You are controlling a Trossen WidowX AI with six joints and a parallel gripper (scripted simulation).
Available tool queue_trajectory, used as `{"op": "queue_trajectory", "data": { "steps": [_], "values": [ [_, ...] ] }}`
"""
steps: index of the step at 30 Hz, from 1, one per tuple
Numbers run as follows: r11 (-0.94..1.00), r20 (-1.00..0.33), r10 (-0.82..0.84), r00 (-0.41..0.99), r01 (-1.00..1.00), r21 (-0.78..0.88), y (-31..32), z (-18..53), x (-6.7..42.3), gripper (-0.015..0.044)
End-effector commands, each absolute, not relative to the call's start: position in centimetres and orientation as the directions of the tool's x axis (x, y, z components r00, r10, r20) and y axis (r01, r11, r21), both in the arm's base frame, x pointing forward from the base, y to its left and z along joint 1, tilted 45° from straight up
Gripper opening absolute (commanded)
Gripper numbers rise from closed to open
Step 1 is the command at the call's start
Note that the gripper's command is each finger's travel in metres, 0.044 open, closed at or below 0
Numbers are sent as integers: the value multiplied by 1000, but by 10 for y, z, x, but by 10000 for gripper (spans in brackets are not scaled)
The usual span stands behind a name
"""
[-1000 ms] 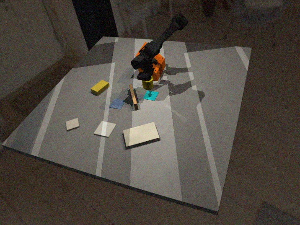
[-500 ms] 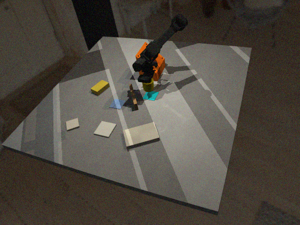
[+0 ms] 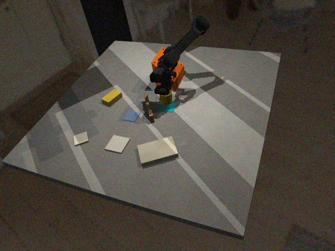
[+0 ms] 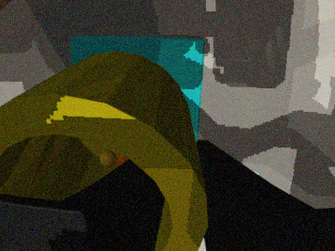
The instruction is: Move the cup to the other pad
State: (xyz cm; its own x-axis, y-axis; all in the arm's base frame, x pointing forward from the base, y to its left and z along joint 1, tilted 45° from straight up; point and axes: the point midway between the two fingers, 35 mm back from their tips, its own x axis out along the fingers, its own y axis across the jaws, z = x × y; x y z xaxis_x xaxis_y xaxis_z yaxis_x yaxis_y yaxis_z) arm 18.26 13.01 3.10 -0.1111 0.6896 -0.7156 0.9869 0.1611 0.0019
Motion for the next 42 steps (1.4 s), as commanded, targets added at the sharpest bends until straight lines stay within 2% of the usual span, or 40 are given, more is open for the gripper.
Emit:
{"op": "queue_trajectory", "data": {
  "steps": [1, 41, 42],
  "values": [
    [158, -712, 693, -112, 987, -1, 134, 28, 182, 0],
    [161, -713, 692, -111, 987, 2, 152, 12, 177, 0],
    [161, -713, 692, -111, 987, 2, 152, 12, 177, 26]
  ]
}}
